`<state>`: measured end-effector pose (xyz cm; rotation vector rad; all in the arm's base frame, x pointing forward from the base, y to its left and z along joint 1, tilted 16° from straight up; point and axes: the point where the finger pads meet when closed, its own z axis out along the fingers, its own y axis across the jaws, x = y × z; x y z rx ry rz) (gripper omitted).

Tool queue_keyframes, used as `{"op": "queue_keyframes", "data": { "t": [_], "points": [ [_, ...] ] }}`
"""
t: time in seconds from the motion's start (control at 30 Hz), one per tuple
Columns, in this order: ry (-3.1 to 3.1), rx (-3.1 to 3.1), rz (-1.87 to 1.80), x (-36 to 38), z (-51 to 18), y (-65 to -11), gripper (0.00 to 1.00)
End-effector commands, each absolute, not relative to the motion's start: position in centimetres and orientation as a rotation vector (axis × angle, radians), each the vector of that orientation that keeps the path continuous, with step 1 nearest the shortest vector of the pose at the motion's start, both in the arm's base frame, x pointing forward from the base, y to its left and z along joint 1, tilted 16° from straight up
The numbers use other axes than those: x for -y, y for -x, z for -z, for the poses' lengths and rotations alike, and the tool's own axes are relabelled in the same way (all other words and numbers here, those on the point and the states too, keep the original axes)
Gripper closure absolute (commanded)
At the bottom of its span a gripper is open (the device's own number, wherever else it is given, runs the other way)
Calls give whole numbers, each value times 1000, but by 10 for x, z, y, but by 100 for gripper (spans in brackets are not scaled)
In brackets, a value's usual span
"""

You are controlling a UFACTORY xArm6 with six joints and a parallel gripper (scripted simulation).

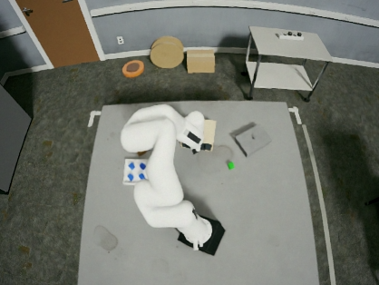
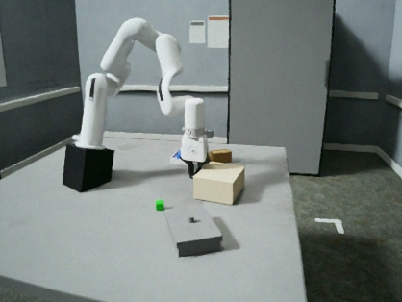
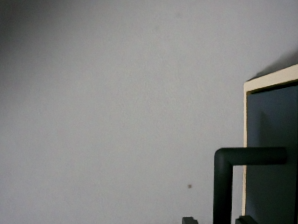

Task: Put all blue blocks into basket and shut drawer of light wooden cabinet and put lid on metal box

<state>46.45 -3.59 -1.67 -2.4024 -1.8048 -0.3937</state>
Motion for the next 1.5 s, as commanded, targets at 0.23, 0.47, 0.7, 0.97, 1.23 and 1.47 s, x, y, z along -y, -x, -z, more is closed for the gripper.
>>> {"op": "queue_keyframes", "data": {
  "t": [0.23, 0.47, 0.7, 0.97, 1.23, 1.47],
  "points": [
    [2404, 1806, 398, 41, -3, -463, 76],
    [2404, 1806, 398, 45, -17, -461, 76],
    [2404, 1806, 398, 50, -41, -458, 76],
    [2404, 1806, 398, 55, -61, -455, 76],
    [2404, 1806, 398, 61, -81, -452, 76],
    [2404, 1806, 398, 63, -90, -450, 76]
  ]
}}
